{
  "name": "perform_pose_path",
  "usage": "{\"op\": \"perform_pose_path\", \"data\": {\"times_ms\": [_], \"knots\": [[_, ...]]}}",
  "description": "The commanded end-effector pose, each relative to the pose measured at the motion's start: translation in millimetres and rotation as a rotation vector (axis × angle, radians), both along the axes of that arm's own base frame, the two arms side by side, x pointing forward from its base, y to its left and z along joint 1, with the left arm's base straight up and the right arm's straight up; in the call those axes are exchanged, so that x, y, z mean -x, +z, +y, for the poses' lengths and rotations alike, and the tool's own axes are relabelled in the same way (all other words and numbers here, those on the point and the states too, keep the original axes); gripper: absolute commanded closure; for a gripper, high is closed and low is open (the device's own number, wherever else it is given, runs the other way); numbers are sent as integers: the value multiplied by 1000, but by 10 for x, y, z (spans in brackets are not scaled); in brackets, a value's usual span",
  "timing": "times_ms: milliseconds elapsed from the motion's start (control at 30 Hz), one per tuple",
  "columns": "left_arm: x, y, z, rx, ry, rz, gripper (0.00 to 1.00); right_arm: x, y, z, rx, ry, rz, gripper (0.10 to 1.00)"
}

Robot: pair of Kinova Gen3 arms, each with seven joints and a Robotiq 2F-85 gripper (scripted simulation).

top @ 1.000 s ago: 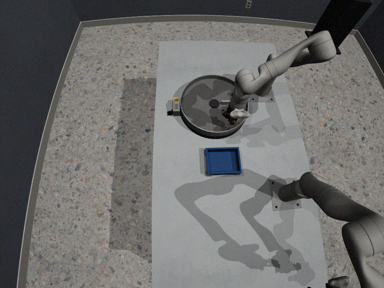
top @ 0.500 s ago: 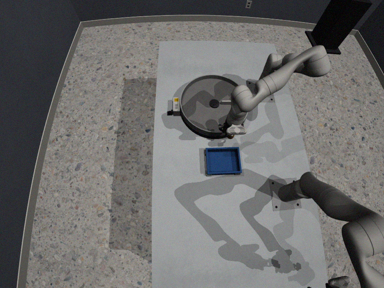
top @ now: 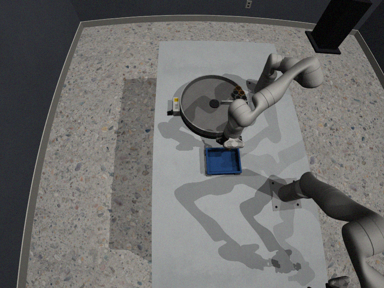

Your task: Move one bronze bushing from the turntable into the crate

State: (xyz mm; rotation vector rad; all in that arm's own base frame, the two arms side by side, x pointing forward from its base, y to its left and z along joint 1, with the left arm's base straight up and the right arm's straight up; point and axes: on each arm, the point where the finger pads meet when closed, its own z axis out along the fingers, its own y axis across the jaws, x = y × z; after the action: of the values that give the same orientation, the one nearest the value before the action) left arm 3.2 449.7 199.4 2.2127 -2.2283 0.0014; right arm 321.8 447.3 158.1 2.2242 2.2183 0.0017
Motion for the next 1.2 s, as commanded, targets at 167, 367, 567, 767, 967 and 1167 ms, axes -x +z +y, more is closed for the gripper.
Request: {"op": "perform_pose_path", "data": {"times_ms": [167, 367, 567, 767, 967, 1167], "knots": [[1, 7, 3, -2, 0, 0, 1, -80, 12, 257, -1, 0, 0, 1000], [1, 7, 3, -2, 0, 0, 1, -105, 12, 342, -1, 0, 0, 1000], [1, 7, 3, -2, 0, 0, 1, -131, 12, 430, -1, 0, 0, 1000], [1, 7, 3, -2, 0, 0, 1, -144, 12, 476, -1, 0, 0, 1000], [1, 7, 3, -2, 0, 0, 1, -148, 12, 488, -1, 0, 0, 1000], [1, 7, 3, -2, 0, 0, 1, -149, 12, 492, -1, 0, 0, 1000]]}}
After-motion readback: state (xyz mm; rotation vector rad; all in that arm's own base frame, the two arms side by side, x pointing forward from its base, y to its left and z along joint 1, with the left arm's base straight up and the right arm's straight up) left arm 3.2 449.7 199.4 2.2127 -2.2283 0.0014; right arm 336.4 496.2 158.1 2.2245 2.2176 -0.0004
